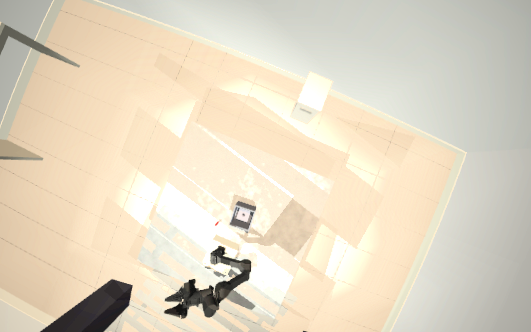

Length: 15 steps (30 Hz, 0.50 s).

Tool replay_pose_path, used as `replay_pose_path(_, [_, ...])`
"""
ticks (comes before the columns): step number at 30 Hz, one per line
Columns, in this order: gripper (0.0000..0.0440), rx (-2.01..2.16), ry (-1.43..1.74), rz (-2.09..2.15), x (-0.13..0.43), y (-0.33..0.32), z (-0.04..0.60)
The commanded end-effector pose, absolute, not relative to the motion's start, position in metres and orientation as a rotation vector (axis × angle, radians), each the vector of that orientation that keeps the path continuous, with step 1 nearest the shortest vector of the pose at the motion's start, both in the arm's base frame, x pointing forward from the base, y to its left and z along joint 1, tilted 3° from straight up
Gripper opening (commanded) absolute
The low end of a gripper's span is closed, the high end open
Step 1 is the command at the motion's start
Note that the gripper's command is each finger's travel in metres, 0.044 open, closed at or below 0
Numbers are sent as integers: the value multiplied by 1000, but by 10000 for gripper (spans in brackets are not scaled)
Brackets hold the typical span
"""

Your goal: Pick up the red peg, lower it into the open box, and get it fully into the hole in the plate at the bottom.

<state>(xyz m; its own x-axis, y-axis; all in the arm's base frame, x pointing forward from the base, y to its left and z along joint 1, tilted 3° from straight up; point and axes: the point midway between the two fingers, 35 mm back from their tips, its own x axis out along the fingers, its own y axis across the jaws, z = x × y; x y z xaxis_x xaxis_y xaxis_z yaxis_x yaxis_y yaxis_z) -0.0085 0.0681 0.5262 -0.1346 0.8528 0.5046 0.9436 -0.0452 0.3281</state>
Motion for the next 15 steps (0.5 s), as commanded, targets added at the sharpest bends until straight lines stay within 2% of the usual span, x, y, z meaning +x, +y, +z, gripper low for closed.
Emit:
replay_pose_path(1, [440,-2078,-2098,-929,-8,84,516])
replay_pose_path(15, [440,-2612,-2228,-811,19,145,460])
